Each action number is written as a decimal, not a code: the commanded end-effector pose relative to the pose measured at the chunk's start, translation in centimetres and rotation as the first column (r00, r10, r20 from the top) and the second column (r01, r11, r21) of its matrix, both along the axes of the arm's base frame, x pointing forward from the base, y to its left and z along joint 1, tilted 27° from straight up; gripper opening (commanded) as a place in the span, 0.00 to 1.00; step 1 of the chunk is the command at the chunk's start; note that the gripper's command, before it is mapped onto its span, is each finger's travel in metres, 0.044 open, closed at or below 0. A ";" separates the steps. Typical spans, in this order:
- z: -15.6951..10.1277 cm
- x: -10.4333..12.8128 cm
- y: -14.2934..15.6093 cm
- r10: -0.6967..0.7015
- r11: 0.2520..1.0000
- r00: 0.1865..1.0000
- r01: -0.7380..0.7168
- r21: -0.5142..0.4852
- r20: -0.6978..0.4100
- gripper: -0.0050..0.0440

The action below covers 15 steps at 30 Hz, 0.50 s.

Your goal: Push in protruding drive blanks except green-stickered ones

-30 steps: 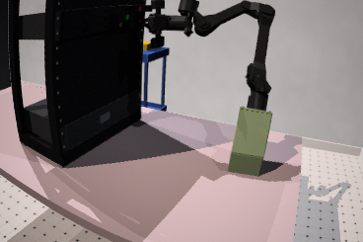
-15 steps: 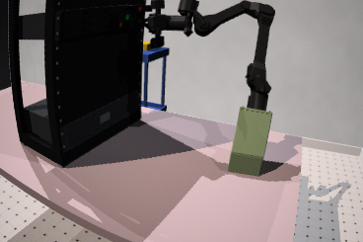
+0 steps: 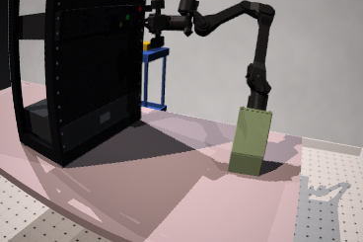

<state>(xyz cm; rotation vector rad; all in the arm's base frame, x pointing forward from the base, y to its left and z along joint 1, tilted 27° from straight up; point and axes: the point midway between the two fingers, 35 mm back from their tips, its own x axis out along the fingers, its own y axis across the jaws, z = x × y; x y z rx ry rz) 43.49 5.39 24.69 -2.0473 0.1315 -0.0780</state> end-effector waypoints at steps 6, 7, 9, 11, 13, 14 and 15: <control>2.1 0.5 0.3 0.014 1.000 0.999 -0.015 0.013 0.046 0.10; 2.1 0.5 0.3 0.014 1.000 0.999 -0.015 0.013 0.046 0.10; 2.1 0.5 0.4 0.014 1.000 0.999 -0.015 0.013 0.046 0.10; 2.1 0.5 0.4 0.014 1.000 0.999 -0.015 0.013 0.046 0.10; 2.1 0.5 0.4 0.014 1.000 0.999 -0.015 0.013 0.046 0.10; 2.1 0.5 0.4 0.014 1.000 0.999 -0.015 0.013 0.046 0.10; 2.1 0.5 0.4 0.014 1.000 0.999 -0.015 0.013 0.046 0.10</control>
